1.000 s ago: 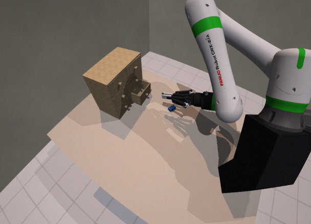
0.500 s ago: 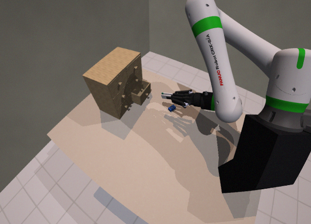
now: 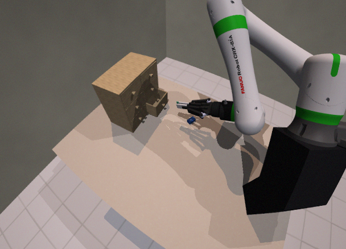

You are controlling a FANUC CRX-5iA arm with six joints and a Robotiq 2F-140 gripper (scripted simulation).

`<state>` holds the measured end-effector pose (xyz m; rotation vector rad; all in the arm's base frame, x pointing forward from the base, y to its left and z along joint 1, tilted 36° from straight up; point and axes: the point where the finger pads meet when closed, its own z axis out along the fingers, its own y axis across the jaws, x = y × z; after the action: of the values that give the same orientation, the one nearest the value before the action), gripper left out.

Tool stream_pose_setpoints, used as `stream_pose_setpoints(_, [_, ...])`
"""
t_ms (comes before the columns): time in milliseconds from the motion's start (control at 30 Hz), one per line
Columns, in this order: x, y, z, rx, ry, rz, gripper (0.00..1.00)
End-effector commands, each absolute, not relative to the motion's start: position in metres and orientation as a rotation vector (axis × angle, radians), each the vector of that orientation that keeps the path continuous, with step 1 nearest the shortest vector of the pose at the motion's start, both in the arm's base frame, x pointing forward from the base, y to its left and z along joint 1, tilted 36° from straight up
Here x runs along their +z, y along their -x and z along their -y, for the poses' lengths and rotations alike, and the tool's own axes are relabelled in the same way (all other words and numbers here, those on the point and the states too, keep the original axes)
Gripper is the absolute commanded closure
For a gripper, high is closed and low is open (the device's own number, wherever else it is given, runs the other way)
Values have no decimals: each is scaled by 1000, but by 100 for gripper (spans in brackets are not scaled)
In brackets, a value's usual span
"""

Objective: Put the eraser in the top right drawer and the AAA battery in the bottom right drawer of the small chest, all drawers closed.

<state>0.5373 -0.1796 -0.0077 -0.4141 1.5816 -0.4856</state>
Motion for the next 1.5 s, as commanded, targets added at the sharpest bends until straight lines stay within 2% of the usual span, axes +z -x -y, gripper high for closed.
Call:
stream_pose_setpoints(0, [-5,-546,178,-486,414,-1582,97])
stream_pose_setpoints(1467, [27,-674,161,-486,414,-1582,97])
